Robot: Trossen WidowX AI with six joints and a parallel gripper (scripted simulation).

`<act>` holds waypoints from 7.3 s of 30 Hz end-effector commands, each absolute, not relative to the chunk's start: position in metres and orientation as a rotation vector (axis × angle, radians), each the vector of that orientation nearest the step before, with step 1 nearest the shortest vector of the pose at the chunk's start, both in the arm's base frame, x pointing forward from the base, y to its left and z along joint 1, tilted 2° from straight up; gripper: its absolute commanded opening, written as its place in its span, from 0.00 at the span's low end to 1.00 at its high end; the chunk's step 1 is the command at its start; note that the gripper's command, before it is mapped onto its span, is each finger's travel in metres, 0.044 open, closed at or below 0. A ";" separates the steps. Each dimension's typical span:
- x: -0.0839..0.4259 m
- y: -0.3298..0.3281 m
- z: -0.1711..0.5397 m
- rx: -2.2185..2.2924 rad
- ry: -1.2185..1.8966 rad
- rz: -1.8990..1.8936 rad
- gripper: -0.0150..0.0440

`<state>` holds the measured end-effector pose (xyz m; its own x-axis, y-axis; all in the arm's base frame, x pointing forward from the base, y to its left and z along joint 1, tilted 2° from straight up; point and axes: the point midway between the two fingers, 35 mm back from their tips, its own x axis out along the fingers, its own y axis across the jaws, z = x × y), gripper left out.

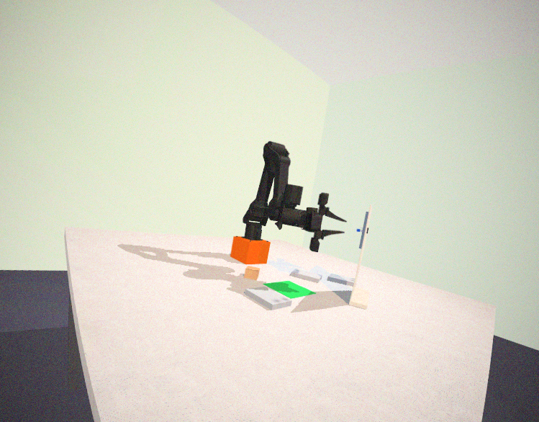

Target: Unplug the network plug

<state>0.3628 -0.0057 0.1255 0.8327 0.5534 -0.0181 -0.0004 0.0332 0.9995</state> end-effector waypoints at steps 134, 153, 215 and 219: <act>0.352 -0.016 0.125 1.498 0.465 0.444 0.25; 0.346 -0.018 0.149 1.501 0.465 0.441 0.25; 0.311 -0.105 0.031 1.621 0.473 -0.911 0.25; 0.298 -0.111 0.022 1.571 0.481 -1.022 0.25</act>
